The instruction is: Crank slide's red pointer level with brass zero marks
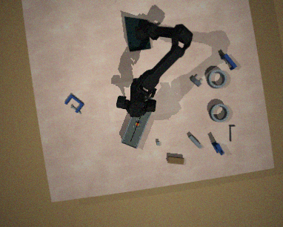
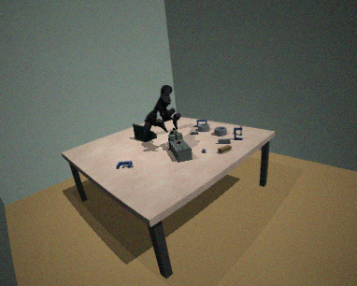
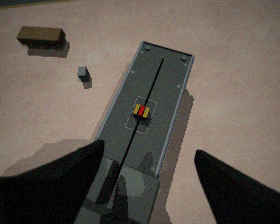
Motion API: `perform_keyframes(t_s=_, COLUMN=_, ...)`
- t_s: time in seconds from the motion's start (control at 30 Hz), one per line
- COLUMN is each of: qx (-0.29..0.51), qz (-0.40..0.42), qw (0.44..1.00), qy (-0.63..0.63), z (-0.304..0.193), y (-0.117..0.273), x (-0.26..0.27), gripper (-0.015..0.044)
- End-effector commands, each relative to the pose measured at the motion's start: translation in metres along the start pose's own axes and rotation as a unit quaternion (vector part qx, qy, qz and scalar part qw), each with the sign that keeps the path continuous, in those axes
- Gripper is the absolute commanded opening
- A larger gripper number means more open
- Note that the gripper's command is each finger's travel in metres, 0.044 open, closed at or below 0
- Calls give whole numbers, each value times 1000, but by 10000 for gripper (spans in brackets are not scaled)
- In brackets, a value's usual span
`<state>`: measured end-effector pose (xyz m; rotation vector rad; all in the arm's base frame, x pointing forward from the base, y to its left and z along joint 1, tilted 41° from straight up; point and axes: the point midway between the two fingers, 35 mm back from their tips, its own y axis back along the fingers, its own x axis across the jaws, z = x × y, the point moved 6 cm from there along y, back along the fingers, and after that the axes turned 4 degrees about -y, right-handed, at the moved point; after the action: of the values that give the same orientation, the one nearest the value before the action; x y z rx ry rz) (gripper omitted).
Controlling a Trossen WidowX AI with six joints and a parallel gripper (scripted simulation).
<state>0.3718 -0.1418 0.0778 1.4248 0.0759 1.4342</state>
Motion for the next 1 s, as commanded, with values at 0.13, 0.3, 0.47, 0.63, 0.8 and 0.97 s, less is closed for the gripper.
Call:
perform_keyframes(t_s=0.13, qx=0, qz=0, qw=1000, qy=0, z=0, y=0, x=0, gripper=361)
perform_keyframes(t_s=0.3, qx=0, qz=0, qw=1000, qy=0, z=0, y=0, x=0, gripper=230)
perform_keyframes(t_s=0.47, qx=0, qz=0, qw=1000, qy=0, z=0, y=0, x=0, gripper=99)
perform_keyframes(t_s=0.63, qx=0, qz=0, qw=1000, qy=0, z=0, y=0, x=0, gripper=0)
perform_keyframes(t_s=0.8, qx=0, qz=0, qw=1000, qy=0, z=0, y=0, x=0, gripper=0)
perform_keyframes(t_s=0.97, qx=0, qz=0, qw=1000, qy=0, z=0, y=0, x=0, gripper=0)
